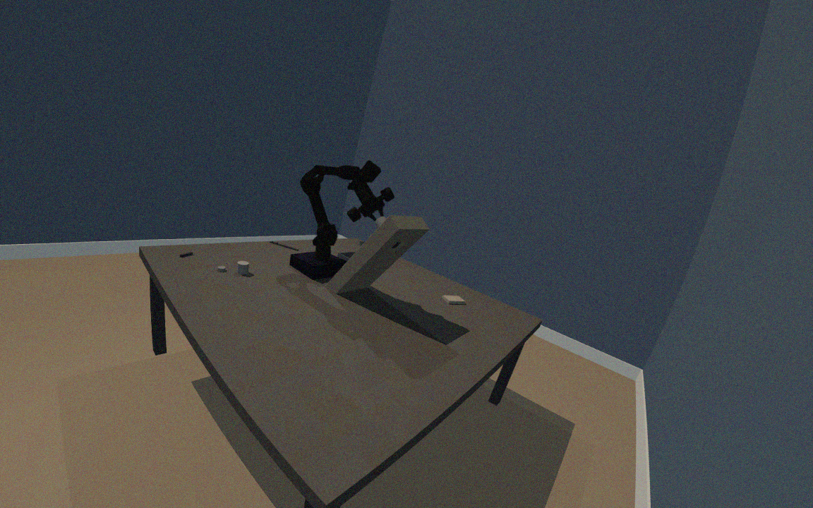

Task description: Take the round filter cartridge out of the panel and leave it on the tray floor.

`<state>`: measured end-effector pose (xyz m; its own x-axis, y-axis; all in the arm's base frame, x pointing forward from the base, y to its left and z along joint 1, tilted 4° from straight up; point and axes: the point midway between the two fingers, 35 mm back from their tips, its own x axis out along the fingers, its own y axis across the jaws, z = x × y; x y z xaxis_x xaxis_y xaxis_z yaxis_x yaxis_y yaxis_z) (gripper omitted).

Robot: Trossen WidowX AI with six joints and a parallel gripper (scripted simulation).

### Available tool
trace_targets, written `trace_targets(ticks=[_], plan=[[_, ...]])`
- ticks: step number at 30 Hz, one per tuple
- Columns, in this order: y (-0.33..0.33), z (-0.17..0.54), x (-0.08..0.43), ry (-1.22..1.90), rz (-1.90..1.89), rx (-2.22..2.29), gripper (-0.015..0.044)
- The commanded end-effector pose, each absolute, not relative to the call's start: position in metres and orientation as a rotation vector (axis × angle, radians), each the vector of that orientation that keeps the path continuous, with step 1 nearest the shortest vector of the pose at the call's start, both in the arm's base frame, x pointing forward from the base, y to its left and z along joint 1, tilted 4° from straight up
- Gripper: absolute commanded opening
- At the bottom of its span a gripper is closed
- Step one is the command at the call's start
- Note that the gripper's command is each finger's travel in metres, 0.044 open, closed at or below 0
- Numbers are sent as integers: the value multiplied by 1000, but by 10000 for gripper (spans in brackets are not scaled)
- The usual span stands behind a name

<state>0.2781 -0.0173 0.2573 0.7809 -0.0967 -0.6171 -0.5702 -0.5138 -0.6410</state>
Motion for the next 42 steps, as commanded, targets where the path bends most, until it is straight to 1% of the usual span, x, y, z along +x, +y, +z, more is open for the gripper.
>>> trace_targets(ticks=[1,21,25,38,42], plan=[[-18,254,272,497,633,-2048,0],[-16,196,239,499,636,-2047,0],[-16,200,242,502,659,-2048,105],[-16,196,239,499,636,-2047,106],[-17,221,252,498,635,-2048,106]])
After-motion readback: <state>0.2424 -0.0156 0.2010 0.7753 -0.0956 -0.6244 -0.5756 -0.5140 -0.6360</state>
